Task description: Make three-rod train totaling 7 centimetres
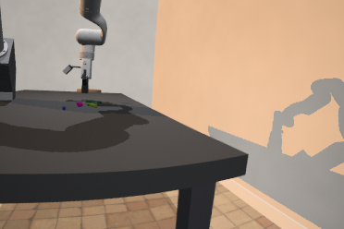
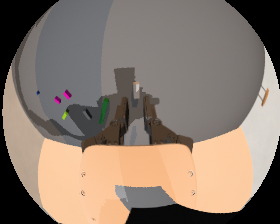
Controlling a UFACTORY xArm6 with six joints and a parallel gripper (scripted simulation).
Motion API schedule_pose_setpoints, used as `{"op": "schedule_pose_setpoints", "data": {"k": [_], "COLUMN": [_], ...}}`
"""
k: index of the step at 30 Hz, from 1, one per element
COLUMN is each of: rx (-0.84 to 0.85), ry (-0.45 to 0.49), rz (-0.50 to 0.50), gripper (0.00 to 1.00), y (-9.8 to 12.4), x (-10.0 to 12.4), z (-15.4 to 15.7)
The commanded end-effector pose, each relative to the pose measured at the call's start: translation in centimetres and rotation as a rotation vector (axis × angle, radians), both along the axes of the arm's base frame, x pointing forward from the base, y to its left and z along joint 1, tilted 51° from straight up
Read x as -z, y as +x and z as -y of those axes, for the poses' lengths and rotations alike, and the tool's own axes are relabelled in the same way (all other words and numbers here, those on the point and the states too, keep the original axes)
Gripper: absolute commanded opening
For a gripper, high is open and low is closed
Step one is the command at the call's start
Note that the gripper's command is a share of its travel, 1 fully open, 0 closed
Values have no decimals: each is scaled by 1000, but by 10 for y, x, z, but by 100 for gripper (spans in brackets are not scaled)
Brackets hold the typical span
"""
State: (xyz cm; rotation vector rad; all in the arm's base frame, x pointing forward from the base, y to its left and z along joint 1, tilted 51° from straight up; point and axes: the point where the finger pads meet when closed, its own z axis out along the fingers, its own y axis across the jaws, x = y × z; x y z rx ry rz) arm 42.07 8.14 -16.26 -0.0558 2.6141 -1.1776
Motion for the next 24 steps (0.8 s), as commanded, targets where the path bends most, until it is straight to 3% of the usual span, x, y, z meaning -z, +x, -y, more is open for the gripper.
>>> {"op": "schedule_pose_setpoints", "data": {"k": [1,24], "rx": [-2,-2], "ry": [2,2], "rz": [2,2], "gripper": [24,24], "y": [3,8], "x": [4,16], "z": [3,17]}}
